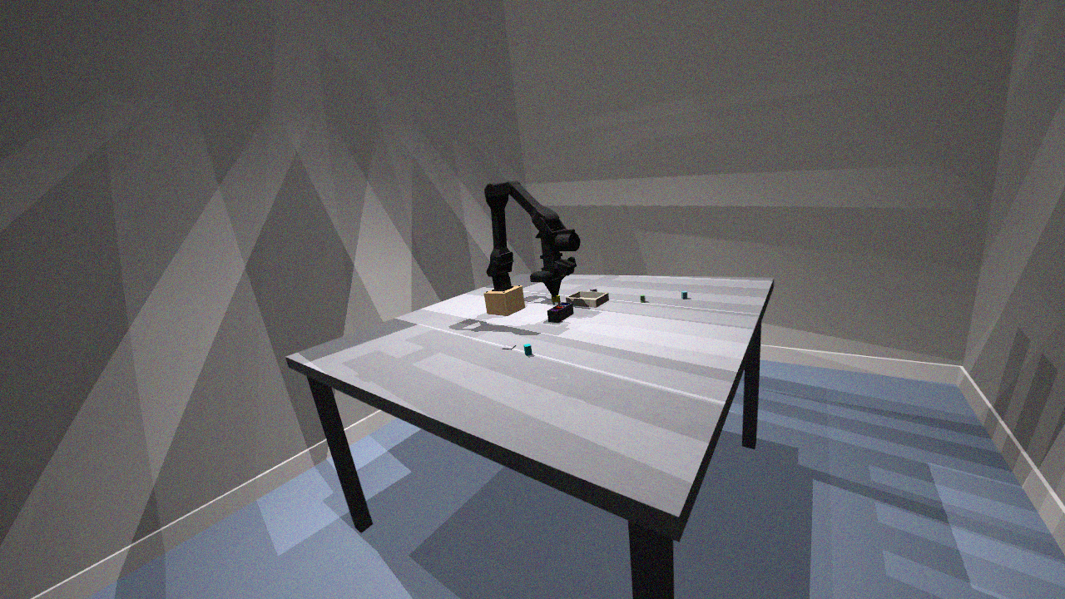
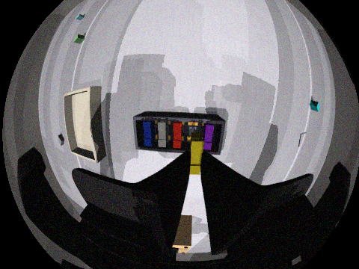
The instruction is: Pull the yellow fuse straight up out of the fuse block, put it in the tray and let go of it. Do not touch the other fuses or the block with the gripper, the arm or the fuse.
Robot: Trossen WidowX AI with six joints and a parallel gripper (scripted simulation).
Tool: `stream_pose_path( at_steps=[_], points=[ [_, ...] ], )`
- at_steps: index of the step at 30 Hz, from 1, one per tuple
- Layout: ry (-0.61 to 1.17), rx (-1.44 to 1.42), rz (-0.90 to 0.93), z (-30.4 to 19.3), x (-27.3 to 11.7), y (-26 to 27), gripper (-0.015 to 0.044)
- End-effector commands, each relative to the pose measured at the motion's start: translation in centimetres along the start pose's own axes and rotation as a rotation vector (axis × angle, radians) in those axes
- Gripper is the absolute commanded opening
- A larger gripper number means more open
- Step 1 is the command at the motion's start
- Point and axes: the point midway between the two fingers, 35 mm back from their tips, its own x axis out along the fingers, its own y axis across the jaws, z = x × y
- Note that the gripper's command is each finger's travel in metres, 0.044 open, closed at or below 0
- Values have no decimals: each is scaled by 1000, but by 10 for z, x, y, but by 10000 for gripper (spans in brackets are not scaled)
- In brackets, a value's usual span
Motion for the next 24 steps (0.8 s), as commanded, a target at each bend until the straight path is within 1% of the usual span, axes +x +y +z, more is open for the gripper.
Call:
stream_pose_path(
  at_steps=[1,9,24],
  points=[
    [-8,3,5,2,-7,1,0],
    [-8,3,5,3,-15,4,0],
    [-12,3,13,21,-18,80,0]
  ],
)
